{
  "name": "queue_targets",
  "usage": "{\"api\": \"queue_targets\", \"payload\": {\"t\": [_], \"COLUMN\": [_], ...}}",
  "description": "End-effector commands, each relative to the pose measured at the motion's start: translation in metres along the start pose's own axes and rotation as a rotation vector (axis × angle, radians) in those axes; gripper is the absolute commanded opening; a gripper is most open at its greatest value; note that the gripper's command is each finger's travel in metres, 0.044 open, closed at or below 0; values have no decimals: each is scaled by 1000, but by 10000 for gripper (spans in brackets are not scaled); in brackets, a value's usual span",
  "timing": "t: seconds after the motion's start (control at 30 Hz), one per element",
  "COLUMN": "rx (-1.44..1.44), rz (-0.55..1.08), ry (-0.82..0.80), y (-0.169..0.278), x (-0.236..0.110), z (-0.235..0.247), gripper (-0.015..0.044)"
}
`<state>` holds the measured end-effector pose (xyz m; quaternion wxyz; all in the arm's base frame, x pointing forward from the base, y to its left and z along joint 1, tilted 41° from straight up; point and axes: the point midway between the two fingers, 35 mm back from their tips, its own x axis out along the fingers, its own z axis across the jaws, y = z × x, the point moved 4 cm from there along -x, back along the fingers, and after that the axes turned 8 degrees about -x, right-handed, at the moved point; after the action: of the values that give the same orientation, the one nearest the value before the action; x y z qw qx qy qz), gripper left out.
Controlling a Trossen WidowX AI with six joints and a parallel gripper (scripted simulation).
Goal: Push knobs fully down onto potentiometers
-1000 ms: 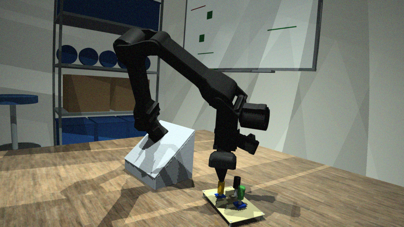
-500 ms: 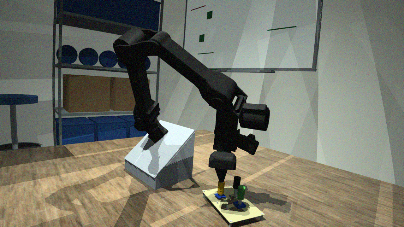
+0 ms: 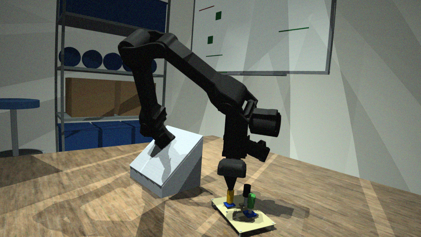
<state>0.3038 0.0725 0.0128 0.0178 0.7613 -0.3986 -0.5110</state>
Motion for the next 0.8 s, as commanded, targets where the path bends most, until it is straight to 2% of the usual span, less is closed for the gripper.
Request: {"api": "queue_targets", "payload": {"t": [0.0, 0.77], "rx": [-1, -1], "rz": [4, 3], "ry": [4, 4], "y": [0, -1], "x": [2, -16], "z": [-1, 0], "gripper": [0, 0]}}
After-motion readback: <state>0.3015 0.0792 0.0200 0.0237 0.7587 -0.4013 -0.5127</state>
